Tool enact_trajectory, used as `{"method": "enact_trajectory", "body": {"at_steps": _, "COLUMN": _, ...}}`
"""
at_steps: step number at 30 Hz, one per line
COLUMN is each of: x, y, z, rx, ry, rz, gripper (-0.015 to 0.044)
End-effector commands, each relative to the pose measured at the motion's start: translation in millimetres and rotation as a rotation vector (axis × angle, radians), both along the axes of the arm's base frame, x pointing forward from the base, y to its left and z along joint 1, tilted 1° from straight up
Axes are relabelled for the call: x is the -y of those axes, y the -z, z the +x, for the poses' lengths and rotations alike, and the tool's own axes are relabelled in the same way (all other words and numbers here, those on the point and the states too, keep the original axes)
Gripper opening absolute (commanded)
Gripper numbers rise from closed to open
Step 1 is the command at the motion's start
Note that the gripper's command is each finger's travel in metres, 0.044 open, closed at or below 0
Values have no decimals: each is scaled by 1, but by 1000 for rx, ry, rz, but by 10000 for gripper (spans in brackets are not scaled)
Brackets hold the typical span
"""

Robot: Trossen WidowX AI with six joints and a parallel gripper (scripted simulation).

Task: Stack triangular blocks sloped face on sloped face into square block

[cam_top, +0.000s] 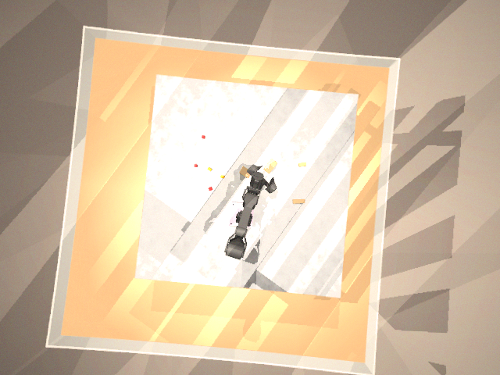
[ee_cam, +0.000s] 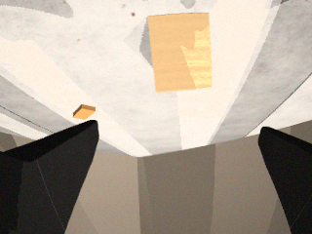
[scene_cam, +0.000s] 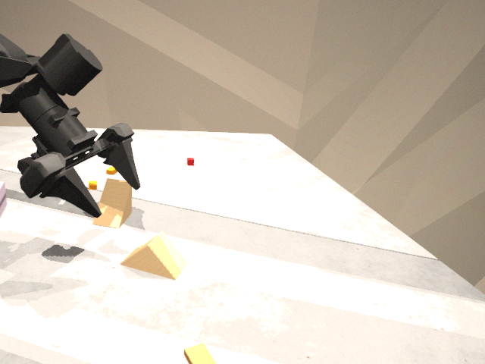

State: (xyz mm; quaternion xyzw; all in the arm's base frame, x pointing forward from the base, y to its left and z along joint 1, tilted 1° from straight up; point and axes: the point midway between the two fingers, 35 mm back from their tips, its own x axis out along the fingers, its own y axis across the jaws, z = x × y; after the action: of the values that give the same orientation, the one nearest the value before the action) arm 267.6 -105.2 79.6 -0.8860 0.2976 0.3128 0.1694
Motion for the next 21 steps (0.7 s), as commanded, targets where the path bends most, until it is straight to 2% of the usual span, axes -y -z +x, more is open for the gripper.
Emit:
{"method": "enact_trajectory", "body": {"at_steps": 1, "x": -4, "y": 12, "z": -6, "rx": -93, "ry": -96, "rz": -49, "gripper": 440}}
{"method": "enact_trajectory", "body": {"at_steps": 9, "x": -3, "y": 13, "z": -4, "rx": -93, "ry": -96, "rz": -49, "gripper": 440}}
{"method": "enact_trajectory", "body": {"at_steps": 21, "x": 11, "y": 41, "z": 29, "rx": -90, "ry": -96, "rz": -50, "gripper": 440}}
